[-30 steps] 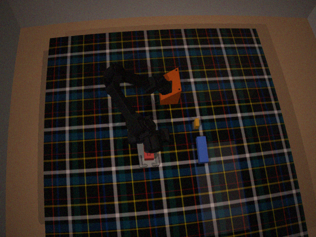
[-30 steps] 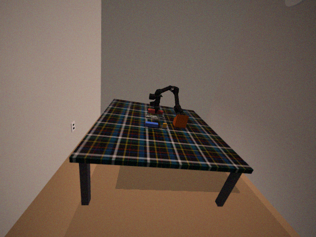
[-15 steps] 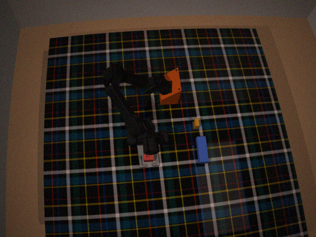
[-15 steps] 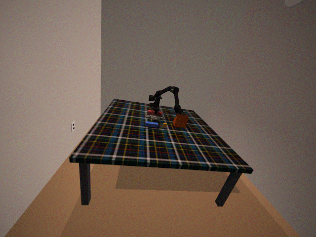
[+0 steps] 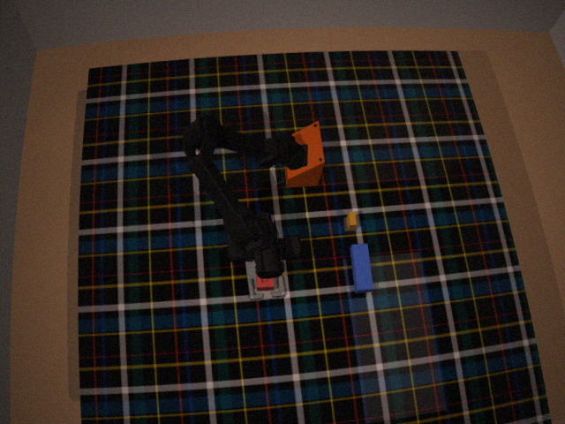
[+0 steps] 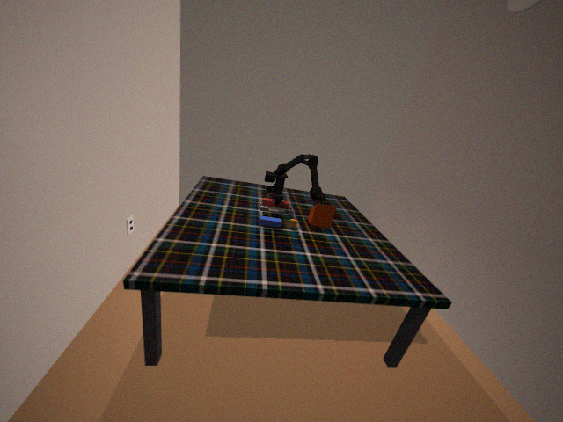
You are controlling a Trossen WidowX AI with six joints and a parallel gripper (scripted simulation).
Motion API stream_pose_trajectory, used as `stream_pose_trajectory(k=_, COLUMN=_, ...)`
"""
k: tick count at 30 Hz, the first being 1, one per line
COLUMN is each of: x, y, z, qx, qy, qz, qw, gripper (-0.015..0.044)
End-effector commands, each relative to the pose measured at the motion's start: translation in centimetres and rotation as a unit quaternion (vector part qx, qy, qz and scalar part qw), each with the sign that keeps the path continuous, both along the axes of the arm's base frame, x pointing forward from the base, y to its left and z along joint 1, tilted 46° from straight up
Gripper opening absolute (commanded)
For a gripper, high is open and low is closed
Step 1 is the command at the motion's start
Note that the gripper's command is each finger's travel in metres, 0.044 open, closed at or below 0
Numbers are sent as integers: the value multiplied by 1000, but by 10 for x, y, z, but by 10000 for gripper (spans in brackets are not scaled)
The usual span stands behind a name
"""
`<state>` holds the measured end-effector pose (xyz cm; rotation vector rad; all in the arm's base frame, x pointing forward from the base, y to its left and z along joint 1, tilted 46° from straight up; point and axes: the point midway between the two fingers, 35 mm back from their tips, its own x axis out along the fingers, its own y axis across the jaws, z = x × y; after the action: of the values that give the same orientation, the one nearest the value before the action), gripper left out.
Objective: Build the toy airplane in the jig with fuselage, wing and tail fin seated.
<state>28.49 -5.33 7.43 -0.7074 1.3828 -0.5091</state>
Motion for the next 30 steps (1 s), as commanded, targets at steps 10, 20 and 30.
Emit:
stream_pose_trajectory(k=10, x=0, y=0, z=0, qx=0, qy=0, qz=0, qw=1000, gripper=59)
stream_pose_trajectory(k=20, x=0, y=0, z=0, qx=0, qy=0, qz=0, qw=1000, gripper=321)
stream_pose_trajectory(k=30, x=0, y=0, z=0, qx=0, qy=0, qz=0, qw=1000, gripper=440)
